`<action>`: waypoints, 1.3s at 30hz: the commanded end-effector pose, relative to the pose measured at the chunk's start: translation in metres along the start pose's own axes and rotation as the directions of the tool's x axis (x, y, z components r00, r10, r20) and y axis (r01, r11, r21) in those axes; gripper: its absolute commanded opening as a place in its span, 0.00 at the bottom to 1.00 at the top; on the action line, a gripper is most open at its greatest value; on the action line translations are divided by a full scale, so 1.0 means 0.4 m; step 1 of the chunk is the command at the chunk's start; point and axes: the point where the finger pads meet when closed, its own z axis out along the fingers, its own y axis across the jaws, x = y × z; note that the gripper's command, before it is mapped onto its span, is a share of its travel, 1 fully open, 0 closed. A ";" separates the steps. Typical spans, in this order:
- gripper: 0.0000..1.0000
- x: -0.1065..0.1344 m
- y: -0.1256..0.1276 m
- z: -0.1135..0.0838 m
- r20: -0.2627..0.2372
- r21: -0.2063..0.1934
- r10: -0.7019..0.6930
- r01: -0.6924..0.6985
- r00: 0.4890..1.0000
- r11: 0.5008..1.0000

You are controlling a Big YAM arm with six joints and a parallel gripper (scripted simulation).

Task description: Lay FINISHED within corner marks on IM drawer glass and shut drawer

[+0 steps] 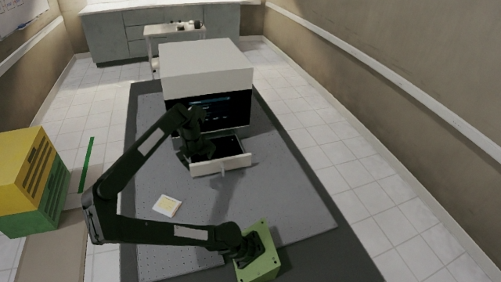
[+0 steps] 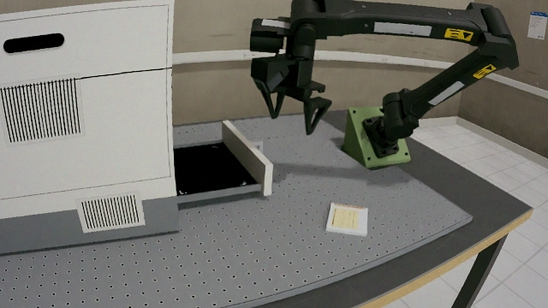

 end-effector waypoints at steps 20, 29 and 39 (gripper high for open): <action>1.00 -0.033 0.243 0.097 0.020 -0.007 -0.314 0.314 0.949 0.949; 1.00 -0.024 0.326 0.125 0.038 -0.024 -0.462 0.463 0.886 0.886; 1.00 -0.002 0.429 0.157 0.053 -0.040 -0.530 0.532 0.846 0.846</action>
